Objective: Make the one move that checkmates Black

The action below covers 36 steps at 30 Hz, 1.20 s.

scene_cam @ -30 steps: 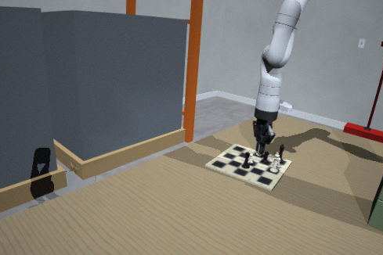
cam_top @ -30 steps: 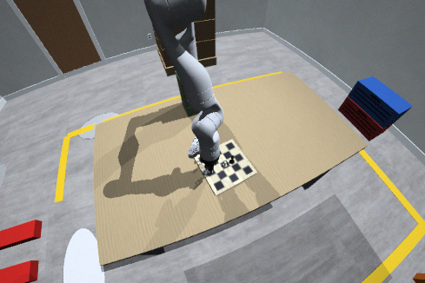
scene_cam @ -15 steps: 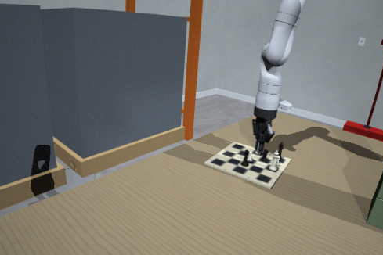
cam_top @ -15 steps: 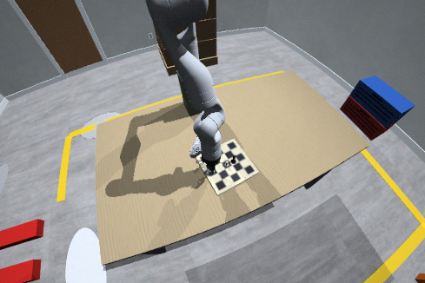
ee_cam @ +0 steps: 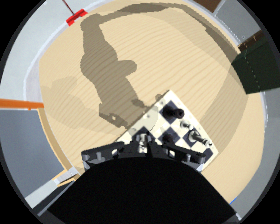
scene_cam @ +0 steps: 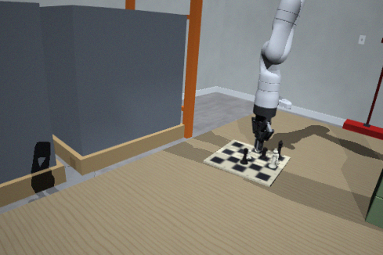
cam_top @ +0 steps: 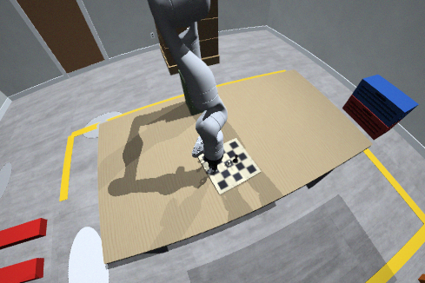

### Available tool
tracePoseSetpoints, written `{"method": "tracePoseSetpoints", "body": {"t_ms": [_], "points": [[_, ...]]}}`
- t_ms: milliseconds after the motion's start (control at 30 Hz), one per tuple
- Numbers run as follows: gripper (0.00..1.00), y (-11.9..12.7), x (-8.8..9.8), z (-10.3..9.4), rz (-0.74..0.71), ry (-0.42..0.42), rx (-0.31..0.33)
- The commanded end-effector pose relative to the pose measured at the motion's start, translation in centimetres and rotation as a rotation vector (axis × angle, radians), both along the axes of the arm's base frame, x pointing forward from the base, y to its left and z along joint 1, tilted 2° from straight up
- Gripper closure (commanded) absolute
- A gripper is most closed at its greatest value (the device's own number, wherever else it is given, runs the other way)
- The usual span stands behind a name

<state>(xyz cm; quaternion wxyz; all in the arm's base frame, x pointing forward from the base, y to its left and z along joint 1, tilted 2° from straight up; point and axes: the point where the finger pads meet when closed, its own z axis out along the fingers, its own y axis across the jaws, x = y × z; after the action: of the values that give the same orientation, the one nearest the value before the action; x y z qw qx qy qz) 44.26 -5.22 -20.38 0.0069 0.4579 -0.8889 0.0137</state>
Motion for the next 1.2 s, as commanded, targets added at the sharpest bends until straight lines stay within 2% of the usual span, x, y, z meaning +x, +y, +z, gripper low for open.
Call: {"method": "tracePoseSetpoints", "body": {"t_ms": [0,400,433,500,533,600,633,700,733,800,833,1167], "points": [[1.0,0.0,0.09,0.07,0.0,-0.002,0.0],[1.0,0.0,0.09,0.07,0.0,-0.002,0.0],[0.93,0.0,0.09,0.07,0.0,-0.002,0.0],[0.93,0.0,0.09,0.07,0.0,-0.002,0.0],[0.85,0.0,0.09,0.07,0.0,-0.002,0.0],[0.85,0.0,0.09,0.07,0.0,-0.002,0.0],[0.78,0.0,0.09,0.07,0.0,-0.002,0.0],[0.78,0.0,0.09,0.07,0.0,-0.002,0.0],[0.71,0.0,0.09,0.07,0.0,-0.002,0.0],[0.71,0.0,0.09,0.07,0.0,-0.002,0.0],[0.63,0.0,0.09,0.07,0.0,-0.002,0.0],[0.63,0.0,0.09,0.07,0.0,-0.002,0.0]]}}
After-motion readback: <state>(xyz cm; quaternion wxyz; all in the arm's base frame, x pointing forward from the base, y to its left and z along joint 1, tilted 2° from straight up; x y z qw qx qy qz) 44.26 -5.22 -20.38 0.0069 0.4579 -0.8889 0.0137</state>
